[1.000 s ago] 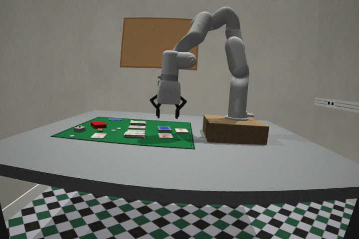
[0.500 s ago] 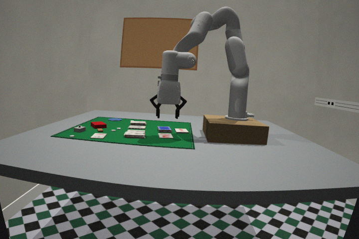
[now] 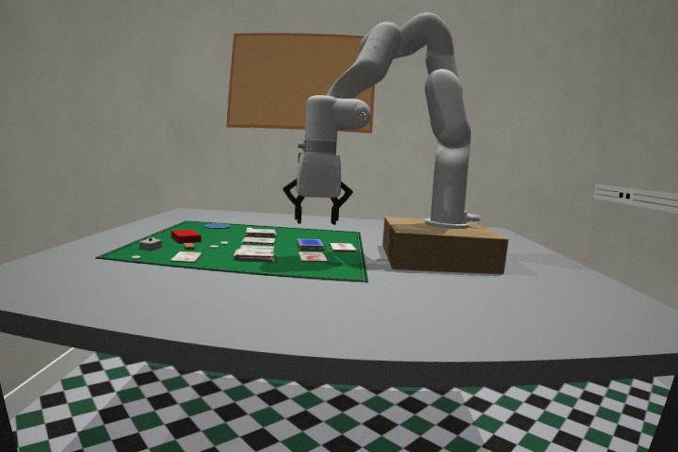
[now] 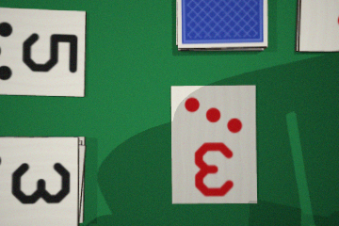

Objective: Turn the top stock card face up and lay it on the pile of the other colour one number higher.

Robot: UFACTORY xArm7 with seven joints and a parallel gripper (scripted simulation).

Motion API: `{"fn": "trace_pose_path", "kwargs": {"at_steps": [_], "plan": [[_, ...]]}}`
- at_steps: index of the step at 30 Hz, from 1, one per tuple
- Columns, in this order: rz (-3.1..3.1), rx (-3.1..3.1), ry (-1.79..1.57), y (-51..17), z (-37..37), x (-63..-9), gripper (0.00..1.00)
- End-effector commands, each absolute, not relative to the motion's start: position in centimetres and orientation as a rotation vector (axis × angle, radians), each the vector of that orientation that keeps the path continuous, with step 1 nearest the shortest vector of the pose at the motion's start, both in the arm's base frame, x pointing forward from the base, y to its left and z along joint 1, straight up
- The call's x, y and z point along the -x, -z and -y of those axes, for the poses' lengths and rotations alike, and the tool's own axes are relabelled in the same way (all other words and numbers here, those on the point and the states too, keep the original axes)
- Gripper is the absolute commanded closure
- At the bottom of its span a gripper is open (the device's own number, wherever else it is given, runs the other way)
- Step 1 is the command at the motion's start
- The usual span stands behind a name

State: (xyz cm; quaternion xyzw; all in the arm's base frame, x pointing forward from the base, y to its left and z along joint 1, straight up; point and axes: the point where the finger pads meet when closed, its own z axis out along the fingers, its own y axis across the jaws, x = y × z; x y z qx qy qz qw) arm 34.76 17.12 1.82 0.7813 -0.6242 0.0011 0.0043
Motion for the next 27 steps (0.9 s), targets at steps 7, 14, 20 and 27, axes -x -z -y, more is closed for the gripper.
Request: {"fn": "trace_pose_path", "kwargs": {"at_steps": [7, 14, 20, 27], "plan": [[1.961, -2.448, -0.008, -1.0, -15.4, -35.3, 0.13], [1.964, -2.445, -0.007, 0.5, -12.8, -35.7, 0.13], [1.964, -2.445, -0.007, 0.6, -12.8, -35.7, 0.13], [1.964, -2.445, -0.007, 1.1, -12.8, -35.7, 0.13]]}}
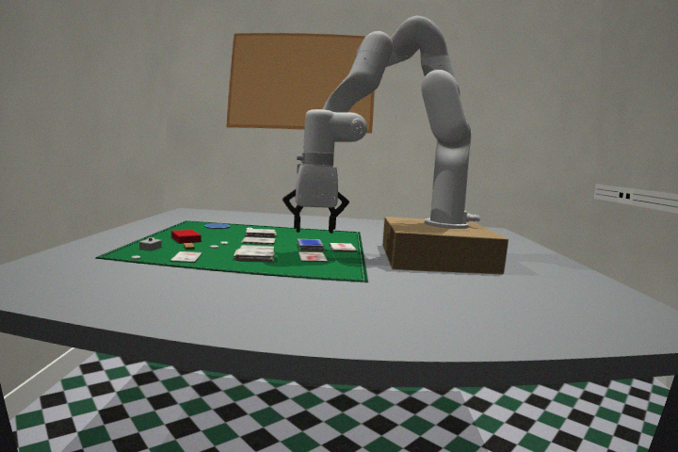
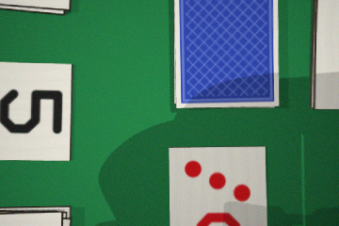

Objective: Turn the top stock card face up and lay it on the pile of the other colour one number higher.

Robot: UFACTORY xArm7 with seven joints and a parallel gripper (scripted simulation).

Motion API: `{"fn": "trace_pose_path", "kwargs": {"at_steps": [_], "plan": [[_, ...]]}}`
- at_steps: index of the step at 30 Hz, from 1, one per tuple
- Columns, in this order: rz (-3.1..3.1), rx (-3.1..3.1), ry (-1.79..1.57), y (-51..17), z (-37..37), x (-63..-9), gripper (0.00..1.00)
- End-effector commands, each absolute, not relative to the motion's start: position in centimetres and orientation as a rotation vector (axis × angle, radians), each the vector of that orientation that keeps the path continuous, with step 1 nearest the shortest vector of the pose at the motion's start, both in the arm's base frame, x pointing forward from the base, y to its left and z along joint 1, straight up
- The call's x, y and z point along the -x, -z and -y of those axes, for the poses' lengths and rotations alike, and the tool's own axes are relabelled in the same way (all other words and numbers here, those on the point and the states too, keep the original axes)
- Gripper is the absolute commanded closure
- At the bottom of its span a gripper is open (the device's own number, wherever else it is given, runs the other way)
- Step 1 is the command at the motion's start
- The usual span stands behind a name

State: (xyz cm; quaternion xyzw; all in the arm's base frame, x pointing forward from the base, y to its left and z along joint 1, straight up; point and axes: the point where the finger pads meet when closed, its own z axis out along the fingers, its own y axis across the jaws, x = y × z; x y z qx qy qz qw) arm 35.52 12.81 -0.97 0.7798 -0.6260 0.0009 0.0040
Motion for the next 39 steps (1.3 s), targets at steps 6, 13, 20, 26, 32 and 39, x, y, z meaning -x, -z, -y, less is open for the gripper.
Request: {"fn": "trace_pose_path", "kwargs": {"at_steps": [6, 13, 20, 26, 32, 39], "plan": [[1.964, -2.445, -0.007, 1.8, -12.8, -35.7, 0.13], [1.964, -2.445, -0.007, 3.3, -12.8, -35.7, 0.13], [1.964, -2.445, -0.007, 4.5, -12.8, -35.7, 0.13], [1.964, -2.445, -0.007, 5.5, -12.8, -35.7, 0.13], [1.964, -2.445, -0.007, 5.9, -12.8, -35.7, 0.13], [1.964, -2.445, -0.007, 6.0, -12.8, -35.7, 0.13]]}}
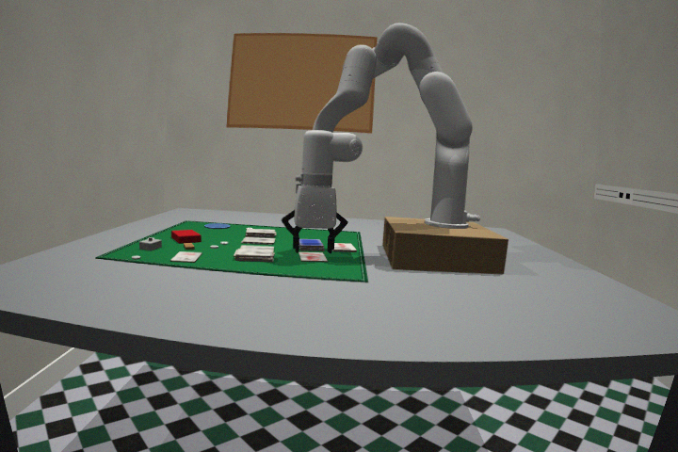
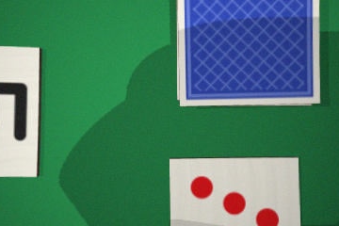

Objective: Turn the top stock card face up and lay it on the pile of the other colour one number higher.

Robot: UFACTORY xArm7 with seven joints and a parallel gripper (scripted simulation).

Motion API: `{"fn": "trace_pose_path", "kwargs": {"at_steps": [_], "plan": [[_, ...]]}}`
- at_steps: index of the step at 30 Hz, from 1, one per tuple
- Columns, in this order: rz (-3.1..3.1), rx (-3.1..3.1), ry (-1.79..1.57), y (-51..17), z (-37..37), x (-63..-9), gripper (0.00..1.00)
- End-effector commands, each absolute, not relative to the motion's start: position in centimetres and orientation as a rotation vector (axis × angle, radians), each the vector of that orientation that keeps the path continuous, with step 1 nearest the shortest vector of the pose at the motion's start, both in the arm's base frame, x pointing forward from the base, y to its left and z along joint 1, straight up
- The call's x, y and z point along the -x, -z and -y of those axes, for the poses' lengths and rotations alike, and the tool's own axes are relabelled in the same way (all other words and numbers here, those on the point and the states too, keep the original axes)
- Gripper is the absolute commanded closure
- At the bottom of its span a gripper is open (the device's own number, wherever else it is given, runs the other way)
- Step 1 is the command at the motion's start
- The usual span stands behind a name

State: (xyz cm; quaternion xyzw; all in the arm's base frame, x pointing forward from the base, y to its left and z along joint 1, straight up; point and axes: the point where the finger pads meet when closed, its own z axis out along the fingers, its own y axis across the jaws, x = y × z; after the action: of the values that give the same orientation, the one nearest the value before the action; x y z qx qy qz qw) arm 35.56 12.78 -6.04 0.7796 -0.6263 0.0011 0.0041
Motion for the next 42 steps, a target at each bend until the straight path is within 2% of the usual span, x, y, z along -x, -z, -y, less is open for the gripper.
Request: {"fn": "trace_pose_path", "kwargs": {"at_steps": [1, 42], "plan": [[1.964, -2.445, -0.007, 5.97, -12.82, -35.69, 0.13], [1.964, -2.445, -0.007, 6.56, -12.85, -35.79, 0.13]]}}
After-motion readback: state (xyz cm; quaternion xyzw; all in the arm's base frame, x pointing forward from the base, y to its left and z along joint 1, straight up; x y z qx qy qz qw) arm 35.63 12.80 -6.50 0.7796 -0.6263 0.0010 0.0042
